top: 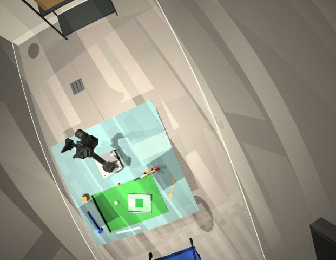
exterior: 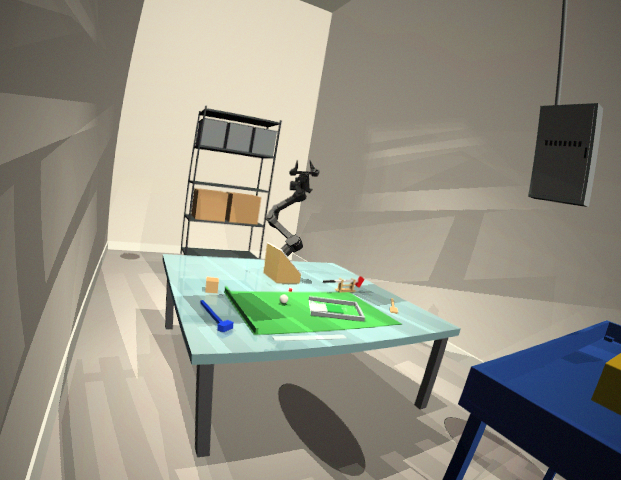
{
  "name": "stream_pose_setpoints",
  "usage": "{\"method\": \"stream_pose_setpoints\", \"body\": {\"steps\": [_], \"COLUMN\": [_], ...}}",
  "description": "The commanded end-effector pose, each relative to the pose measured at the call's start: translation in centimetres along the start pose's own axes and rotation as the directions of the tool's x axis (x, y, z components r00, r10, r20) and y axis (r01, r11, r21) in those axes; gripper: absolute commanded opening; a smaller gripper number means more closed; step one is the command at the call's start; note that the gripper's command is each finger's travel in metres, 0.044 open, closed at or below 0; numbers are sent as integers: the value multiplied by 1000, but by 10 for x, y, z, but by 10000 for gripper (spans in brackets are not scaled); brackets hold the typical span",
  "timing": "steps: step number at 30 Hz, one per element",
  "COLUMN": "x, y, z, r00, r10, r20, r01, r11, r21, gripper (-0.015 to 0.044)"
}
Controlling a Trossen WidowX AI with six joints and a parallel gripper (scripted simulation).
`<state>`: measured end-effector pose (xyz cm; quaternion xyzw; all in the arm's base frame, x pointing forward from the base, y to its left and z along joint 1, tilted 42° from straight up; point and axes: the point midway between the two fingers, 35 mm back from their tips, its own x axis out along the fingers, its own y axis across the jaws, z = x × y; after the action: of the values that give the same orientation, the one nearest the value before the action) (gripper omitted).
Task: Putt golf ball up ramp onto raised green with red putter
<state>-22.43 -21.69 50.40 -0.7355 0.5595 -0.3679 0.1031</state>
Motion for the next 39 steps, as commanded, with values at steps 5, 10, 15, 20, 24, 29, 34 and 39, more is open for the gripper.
{"method": "stream_pose_setpoints", "body": {"steps": [5,10,15,20,24,29,34,39], "x": [-3,-13,-25,-43,-59,-83,-112,-145], "y": [-34,-108,-177,-248,-296,-349,-392,-422], "z": [-7,-9,2,27,56,103,159,222], "r00": [997,970,919,837,757,637,486,309], "r10": [-55,-197,-356,-527,-646,-771,-862,-902], "r20": [-56,-139,-170,-150,-98,7,145,303], "r01": [44,94,74,-17,-121,-282,-477,-674], "r11": [982,838,580,249,10,-242,-401,-432], "r21": [-184,-538,-811,-968,-993,-928,-782,-599], "gripper": [440,440,440,440,440,440,440,440]}}
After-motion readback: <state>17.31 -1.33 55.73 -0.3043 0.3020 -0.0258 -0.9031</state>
